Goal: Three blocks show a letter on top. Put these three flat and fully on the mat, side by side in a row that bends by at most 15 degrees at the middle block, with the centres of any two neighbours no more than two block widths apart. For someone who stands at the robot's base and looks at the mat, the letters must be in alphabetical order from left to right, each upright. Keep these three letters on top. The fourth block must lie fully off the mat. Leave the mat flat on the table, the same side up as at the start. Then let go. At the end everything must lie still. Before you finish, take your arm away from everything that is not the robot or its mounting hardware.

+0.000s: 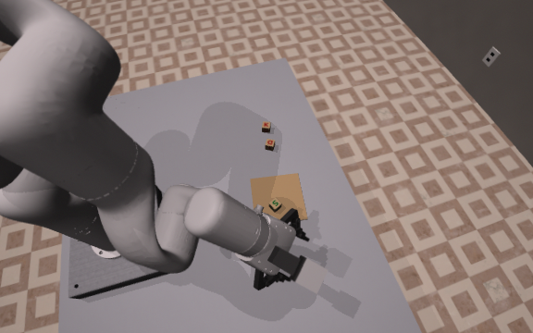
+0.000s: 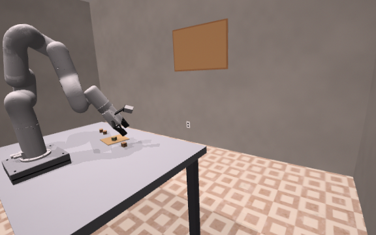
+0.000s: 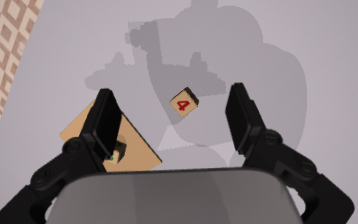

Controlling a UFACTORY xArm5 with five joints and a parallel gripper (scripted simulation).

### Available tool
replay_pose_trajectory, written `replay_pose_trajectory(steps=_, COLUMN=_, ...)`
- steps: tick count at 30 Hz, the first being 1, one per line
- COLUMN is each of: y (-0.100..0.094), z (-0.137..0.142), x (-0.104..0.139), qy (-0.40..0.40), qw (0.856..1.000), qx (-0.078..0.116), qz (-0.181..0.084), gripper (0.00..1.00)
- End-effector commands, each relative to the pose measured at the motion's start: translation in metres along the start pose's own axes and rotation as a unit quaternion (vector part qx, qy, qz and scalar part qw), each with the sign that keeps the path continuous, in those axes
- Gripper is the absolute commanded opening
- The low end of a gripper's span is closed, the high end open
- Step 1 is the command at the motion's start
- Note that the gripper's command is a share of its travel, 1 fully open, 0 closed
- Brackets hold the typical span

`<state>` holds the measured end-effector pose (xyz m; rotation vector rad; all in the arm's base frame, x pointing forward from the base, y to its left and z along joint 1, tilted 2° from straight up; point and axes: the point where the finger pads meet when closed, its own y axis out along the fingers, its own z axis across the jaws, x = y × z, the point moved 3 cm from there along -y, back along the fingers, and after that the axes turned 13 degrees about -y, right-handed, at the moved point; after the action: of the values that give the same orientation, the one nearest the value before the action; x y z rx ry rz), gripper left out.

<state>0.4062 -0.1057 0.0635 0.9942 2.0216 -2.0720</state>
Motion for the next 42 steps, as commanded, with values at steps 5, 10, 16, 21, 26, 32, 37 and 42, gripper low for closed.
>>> replay_pose_trajectory(steps=5, y=0.001, z=0.0067, x=0.0054, qy=0.016, qw=1.0, qx=0.0, qz=0.019, gripper=1.0)
replay_pose_trajectory(steps=10, y=0.0009, z=0.0088, x=0.0076, qy=0.021, qw=0.999, qx=0.0, qz=0.024, gripper=1.0)
replay_pose_trajectory(steps=16, y=0.0009, z=0.009, x=0.0079, qy=0.022, qw=0.999, qx=0.0, qz=0.024, gripper=1.0)
replay_pose_trajectory(steps=21, y=0.0009, z=0.009, x=0.0079, qy=0.022, qw=0.999, qx=0.0, qz=0.024, gripper=1.0)
replay_pose_trajectory(steps=26, y=0.0009, z=0.009, x=0.0079, qy=0.022, qw=0.999, qx=0.0, qz=0.024, gripper=1.0)
replay_pose_trajectory(steps=32, y=0.0009, z=0.009, x=0.0079, qy=0.022, qw=0.999, qx=0.0, qz=0.024, gripper=1.0)
replay_pose_trajectory(steps=37, y=0.0009, z=0.009, x=0.0079, qy=0.022, qw=0.999, qx=0.0, qz=0.024, gripper=1.0)
replay_pose_trajectory(steps=42, y=0.0009, z=0.009, x=0.0079, qy=0.022, qw=0.999, qx=0.0, qz=0.024, gripper=1.0)
